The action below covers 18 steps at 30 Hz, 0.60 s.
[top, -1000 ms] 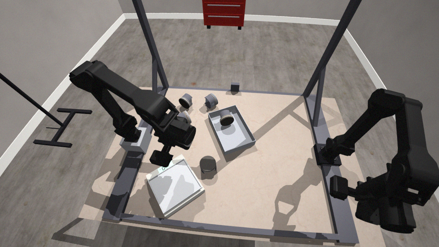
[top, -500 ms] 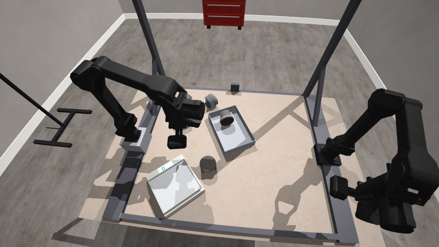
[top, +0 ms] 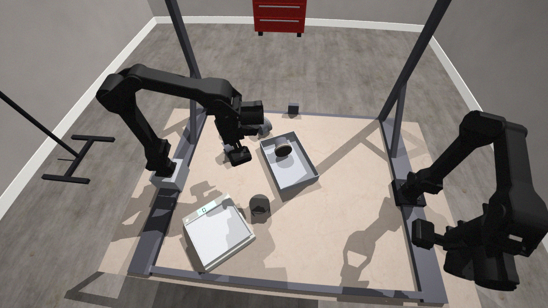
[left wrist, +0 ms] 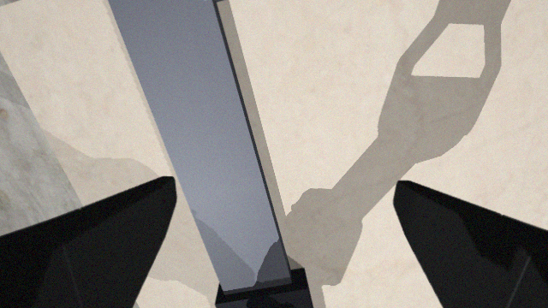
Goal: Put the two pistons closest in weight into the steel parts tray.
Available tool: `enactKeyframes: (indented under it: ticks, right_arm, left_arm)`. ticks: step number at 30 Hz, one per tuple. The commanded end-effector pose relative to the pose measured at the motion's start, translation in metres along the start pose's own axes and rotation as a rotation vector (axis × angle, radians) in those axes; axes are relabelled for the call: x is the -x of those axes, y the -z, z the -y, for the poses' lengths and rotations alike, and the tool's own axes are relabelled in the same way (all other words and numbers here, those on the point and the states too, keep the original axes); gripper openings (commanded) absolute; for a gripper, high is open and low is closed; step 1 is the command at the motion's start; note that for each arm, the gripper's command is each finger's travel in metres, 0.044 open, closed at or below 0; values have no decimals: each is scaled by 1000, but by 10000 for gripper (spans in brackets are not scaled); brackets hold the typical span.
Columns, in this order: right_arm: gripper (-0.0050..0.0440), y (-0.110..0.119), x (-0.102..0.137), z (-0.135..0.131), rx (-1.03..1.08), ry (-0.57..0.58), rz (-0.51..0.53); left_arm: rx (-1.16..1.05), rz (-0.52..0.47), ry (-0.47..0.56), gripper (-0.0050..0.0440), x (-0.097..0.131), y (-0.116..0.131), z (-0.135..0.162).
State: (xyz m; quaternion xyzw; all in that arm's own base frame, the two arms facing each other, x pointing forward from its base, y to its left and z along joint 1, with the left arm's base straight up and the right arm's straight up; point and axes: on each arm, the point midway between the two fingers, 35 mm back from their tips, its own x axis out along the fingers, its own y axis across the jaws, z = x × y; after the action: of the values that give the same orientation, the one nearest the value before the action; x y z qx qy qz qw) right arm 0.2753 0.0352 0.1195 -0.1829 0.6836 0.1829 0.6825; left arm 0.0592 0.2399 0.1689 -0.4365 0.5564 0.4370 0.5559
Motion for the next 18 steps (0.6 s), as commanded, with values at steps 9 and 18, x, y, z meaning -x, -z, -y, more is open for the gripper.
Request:
enactKeyframes:
  ticks: [9, 18]
  right_arm:
    - [378, -42, 7, -38, 163, 10, 26]
    - [378, -72, 8, -72, 163, 8, 27]
  left_arm:
    - [-2, 18, 1, 400, 5, -4, 0]
    - [-2, 18, 1, 400, 5, -4, 0]
